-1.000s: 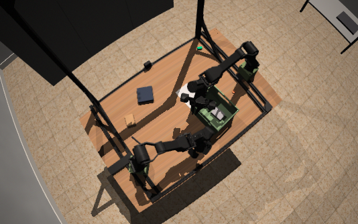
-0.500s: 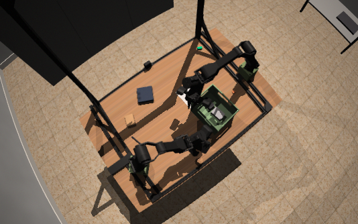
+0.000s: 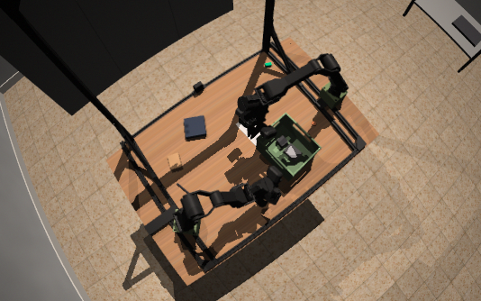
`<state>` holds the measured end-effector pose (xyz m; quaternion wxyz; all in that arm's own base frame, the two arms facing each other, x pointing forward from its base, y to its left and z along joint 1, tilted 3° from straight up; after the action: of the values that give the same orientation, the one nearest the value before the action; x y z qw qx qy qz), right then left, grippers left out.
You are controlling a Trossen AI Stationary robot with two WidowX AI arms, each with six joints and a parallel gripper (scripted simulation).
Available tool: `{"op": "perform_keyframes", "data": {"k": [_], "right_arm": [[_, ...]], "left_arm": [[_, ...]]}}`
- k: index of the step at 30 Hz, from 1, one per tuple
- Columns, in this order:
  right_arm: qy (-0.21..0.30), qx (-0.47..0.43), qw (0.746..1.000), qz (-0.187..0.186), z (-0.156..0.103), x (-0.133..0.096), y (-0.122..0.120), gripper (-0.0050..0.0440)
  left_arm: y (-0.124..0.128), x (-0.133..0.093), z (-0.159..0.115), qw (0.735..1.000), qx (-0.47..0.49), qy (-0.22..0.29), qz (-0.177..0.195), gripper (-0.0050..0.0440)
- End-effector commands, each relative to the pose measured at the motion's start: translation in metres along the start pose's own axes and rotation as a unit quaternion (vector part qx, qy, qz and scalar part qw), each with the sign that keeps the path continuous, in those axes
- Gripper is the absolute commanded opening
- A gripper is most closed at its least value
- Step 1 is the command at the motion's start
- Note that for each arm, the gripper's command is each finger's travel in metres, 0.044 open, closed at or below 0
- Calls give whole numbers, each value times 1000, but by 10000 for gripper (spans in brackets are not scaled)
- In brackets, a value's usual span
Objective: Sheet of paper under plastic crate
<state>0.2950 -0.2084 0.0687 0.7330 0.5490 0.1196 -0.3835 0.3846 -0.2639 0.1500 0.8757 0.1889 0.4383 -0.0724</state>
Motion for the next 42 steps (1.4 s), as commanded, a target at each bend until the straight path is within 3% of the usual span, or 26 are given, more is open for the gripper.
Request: {"op": "perform_keyframes", "data": {"k": [1, 5, 14, 30, 42], "right_arm": [[16, 5, 1000, 4, -6, 2, -9, 150], [13, 17, 1000, 14, -1, 2, -18, 150], [16, 24, 998, 53, -8, -2, -15, 150], [24, 35, 991, 131, -21, -13, -10, 150], [35, 41, 979, 196, -32, -28, -5, 150]], "left_arm": [[-34, 5, -16, 997, 73, 31, -17, 60], [-57, -1, -24, 991, 123, 45, -27, 60], [-67, 8, -31, 975, 208, 79, -22, 60], [-83, 23, -47, 917, 372, 145, -24, 60], [-96, 33, -62, 841, 502, 200, -36, 60]]}}
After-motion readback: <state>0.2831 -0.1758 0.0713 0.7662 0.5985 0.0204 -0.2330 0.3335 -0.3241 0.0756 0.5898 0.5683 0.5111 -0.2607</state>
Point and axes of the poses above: on each arm, the point midway between the two fingers, 35 mm back from their tips, its own x axis out along the fingers, its own y axis across the jaws, z = x × y, the point moved 6 cm from there along -x, back along the fingers, and after that the axes turned 3 degrees about -x, right-handed, at the moved point
